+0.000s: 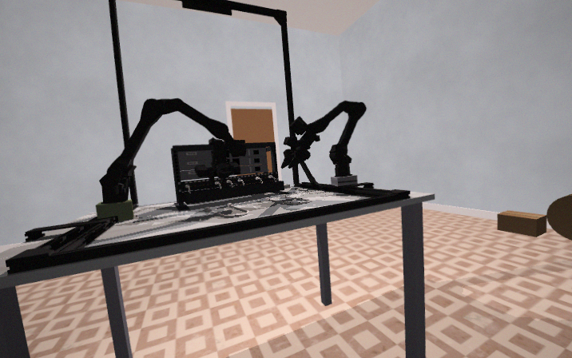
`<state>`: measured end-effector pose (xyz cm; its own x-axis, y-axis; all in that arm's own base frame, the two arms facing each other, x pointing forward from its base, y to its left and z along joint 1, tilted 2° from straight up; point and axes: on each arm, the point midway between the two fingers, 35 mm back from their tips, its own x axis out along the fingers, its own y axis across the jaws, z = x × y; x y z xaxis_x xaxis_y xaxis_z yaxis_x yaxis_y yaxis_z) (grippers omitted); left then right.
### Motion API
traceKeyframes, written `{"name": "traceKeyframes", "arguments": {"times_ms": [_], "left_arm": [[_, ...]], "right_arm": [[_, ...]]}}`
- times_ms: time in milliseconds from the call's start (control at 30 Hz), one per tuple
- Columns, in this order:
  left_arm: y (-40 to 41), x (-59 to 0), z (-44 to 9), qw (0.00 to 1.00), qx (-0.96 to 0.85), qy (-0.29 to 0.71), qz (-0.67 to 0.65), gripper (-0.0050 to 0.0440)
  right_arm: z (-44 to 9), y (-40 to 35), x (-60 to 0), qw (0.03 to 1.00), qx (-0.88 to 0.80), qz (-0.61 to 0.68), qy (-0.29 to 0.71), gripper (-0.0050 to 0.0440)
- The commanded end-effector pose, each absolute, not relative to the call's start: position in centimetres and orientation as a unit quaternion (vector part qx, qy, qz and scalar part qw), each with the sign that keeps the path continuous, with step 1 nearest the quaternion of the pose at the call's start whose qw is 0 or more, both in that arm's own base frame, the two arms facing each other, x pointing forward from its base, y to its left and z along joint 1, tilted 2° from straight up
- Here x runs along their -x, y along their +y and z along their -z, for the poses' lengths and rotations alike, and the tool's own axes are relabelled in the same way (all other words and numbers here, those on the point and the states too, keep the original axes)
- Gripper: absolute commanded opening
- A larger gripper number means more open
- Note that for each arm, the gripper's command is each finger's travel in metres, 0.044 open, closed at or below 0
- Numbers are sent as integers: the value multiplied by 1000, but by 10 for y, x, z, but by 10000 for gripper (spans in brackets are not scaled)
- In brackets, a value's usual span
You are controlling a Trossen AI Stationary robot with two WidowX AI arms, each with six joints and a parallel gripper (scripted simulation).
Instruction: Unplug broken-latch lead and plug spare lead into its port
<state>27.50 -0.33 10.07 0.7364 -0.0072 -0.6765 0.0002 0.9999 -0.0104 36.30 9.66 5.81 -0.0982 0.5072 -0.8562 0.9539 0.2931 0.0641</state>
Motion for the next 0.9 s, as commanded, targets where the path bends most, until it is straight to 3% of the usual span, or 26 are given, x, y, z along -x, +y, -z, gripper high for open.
{"name": "traceKeyframes", "arguments": {"times_ms": [0,333,367,867], "left_arm": [[-3,-275,-101,932,5,363,2,440],[-3,-275,-101,932,5,363,2,440],[-3,-275,-101,932,5,363,2,440],[-3,-275,-101,932,5,363,2,440]], "right_arm": [[-58,97,-363,413,-529,270,690,176],[-58,97,-363,413,-529,270,690,176],[-112,71,-365,413,-529,270,690,176],[-112,71,-365,413,-529,270,690,176]]}}
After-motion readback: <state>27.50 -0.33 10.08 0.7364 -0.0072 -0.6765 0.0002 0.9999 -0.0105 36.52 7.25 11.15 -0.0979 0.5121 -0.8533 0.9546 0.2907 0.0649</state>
